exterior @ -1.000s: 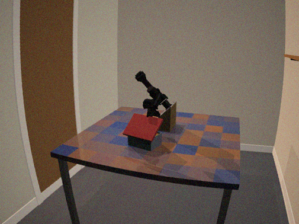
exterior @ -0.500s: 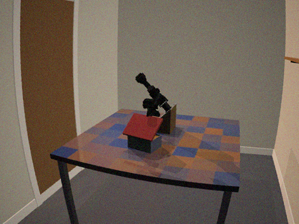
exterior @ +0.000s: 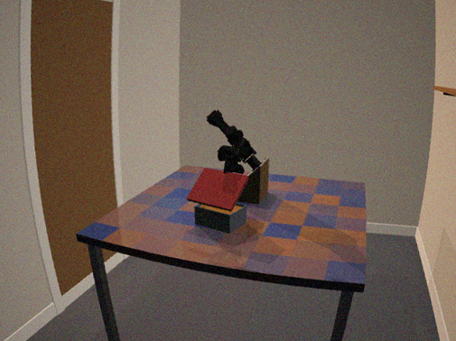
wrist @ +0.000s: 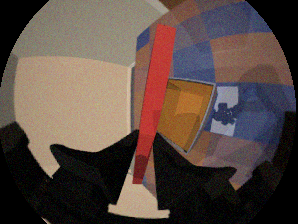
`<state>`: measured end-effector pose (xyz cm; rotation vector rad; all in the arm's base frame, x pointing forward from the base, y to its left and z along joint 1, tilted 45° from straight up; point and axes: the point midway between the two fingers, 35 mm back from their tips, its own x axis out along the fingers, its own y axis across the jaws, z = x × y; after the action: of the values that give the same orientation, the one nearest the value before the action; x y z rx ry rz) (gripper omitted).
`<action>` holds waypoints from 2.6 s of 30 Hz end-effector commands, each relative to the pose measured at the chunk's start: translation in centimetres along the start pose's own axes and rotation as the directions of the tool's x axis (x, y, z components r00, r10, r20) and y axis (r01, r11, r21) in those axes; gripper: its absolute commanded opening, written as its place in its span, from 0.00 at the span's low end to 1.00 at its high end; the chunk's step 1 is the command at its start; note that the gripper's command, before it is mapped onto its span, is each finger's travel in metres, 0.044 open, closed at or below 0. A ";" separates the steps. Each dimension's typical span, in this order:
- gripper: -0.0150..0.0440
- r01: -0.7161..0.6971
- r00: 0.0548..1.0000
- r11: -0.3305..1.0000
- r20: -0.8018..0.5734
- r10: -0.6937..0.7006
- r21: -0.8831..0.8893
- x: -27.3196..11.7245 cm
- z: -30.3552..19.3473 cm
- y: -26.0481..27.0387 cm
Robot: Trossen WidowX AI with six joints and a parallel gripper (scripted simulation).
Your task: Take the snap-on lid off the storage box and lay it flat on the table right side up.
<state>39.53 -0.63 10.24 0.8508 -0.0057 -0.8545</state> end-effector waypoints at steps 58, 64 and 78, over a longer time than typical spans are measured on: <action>0.25 -0.012 1.000 1.000 0.003 0.012 0.012 -1.1 11.0 -1.0; 0.25 -0.012 1.000 1.000 0.003 0.012 0.012 -1.2 12.2 -1.1; 0.25 -0.012 1.000 1.000 0.004 0.012 0.011 -1.5 15.0 -1.3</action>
<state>33.06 -9.65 19.16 0.8545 -0.0130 -0.8587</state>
